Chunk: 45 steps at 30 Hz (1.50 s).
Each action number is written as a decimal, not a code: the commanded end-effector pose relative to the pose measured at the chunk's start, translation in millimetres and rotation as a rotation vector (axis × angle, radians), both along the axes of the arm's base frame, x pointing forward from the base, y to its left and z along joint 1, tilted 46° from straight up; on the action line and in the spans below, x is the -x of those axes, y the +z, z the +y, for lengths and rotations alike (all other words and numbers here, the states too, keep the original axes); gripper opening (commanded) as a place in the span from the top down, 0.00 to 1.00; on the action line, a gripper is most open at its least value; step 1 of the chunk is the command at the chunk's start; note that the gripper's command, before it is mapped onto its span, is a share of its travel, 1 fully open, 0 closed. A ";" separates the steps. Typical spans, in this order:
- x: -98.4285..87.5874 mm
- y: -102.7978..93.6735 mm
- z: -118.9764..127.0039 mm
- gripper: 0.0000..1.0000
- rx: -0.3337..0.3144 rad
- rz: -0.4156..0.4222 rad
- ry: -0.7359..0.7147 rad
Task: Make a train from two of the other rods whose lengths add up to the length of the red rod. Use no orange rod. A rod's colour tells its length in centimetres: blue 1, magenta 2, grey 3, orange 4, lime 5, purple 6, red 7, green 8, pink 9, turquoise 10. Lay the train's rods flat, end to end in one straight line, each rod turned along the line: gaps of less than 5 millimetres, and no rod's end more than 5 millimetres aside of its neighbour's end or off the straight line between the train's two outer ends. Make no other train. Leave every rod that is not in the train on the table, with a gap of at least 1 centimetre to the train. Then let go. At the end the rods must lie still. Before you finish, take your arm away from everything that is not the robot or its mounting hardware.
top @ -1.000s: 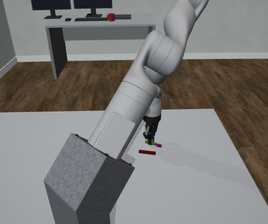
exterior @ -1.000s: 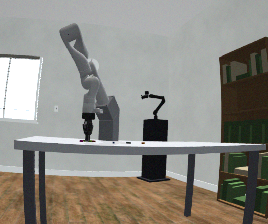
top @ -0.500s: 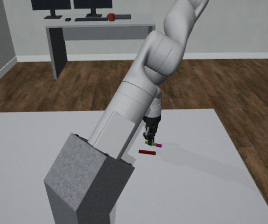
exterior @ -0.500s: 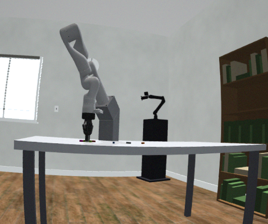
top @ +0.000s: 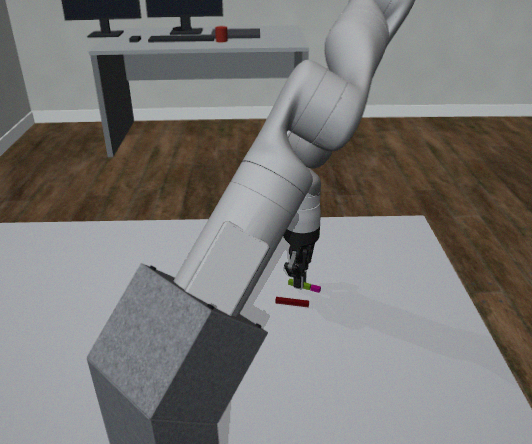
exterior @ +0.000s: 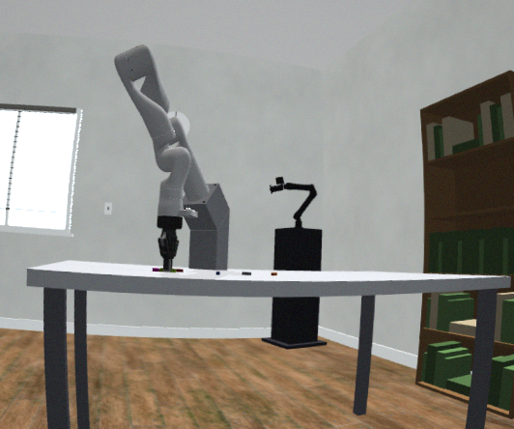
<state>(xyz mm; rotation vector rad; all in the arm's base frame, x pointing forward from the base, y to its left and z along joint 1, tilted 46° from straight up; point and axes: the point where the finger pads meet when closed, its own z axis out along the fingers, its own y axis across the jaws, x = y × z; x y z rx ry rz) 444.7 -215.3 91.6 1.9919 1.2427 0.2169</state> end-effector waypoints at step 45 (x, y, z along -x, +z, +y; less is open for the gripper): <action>14.7 20.8 15.3 0.76 0.000 -0.001 0.001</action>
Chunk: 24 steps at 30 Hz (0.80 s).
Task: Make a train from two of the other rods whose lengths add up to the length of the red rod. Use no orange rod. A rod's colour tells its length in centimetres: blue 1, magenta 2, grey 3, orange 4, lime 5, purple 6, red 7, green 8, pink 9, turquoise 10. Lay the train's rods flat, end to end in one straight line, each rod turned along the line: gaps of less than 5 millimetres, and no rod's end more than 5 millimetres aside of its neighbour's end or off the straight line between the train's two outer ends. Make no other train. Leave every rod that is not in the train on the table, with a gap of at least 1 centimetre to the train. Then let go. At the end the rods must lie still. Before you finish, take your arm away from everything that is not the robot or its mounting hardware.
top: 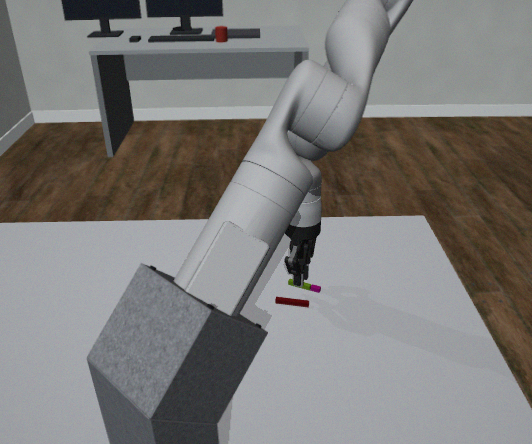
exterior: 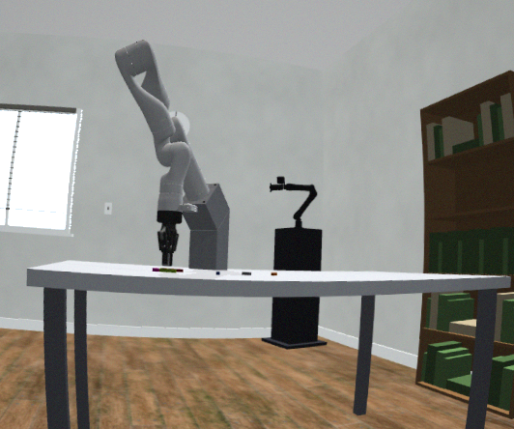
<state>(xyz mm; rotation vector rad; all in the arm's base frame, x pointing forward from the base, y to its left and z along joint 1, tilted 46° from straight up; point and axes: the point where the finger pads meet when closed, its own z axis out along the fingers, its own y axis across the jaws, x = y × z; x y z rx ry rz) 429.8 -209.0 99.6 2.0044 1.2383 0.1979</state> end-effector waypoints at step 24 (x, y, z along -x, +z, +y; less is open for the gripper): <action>30.5 54.8 40.3 0.00 0.001 -0.014 0.013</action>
